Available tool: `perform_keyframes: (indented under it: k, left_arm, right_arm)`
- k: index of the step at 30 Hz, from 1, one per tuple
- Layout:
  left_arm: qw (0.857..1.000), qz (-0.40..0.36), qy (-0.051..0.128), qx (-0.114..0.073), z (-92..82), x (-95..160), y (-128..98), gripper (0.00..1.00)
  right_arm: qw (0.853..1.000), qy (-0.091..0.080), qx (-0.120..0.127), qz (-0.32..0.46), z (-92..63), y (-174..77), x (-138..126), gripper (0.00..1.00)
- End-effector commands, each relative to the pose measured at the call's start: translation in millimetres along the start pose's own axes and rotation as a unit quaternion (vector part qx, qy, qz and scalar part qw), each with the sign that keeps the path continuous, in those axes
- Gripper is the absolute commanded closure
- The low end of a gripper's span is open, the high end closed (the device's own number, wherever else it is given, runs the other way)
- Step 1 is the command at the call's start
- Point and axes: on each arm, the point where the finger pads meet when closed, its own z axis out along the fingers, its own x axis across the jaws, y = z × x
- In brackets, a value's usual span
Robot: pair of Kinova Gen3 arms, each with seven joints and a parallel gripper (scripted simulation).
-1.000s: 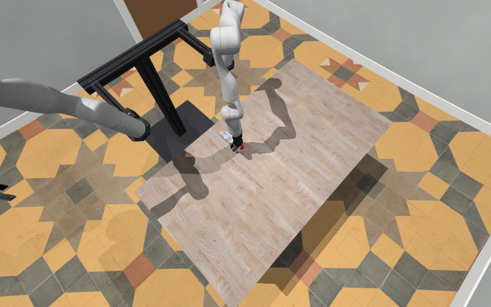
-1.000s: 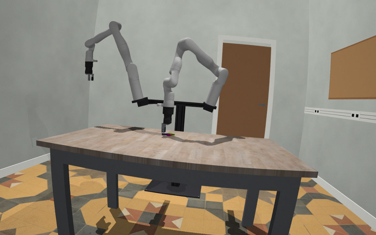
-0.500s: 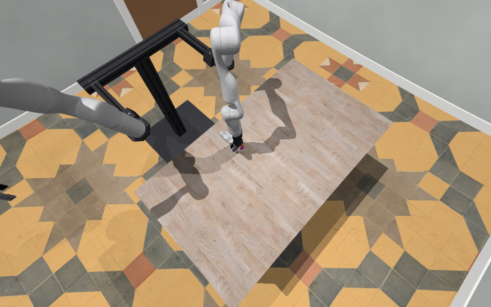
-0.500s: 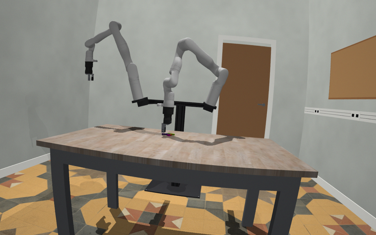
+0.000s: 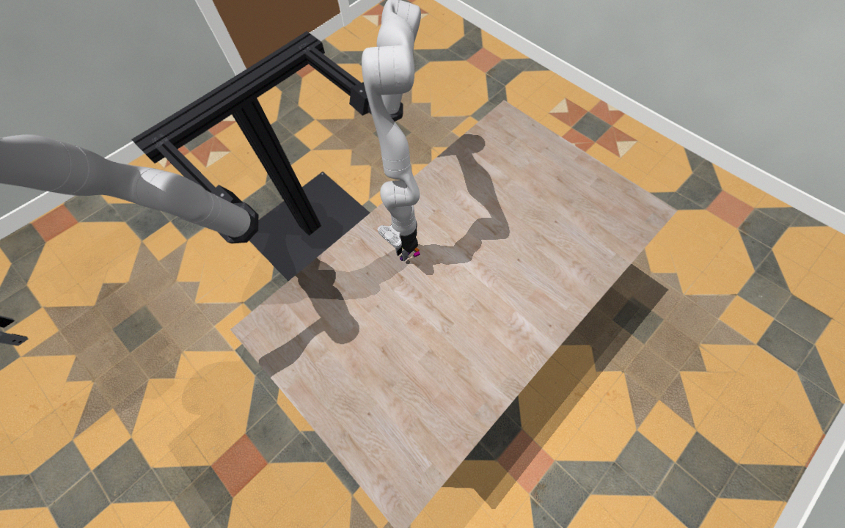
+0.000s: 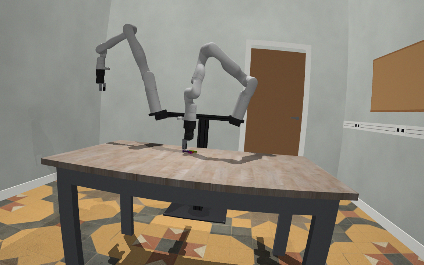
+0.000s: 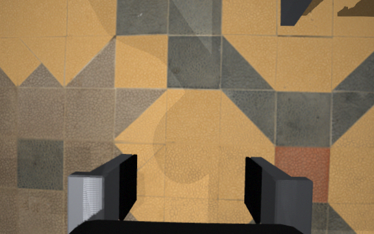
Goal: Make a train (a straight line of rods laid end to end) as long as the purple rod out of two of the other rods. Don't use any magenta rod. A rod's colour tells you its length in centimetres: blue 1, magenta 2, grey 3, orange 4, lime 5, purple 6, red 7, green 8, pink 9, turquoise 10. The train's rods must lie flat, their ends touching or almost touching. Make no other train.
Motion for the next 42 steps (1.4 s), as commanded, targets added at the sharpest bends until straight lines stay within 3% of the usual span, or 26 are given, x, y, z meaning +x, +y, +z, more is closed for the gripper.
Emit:
perform_keyframes:
  k: [1,42]
  left_arm:
    - [1.0,0.0,-0.001,0.001,-0.8,-1,-1,0.46]
    - [1.0,0.0,-0.001,0.001,14.1,-1,-1,0.46]
  right_arm:
    - [1.0,0.0,-0.001,0.0,-0.6,0,0,0.0]
    - [1.0,0.0,-0.001,0.0,-0.6,0,0,0.0]
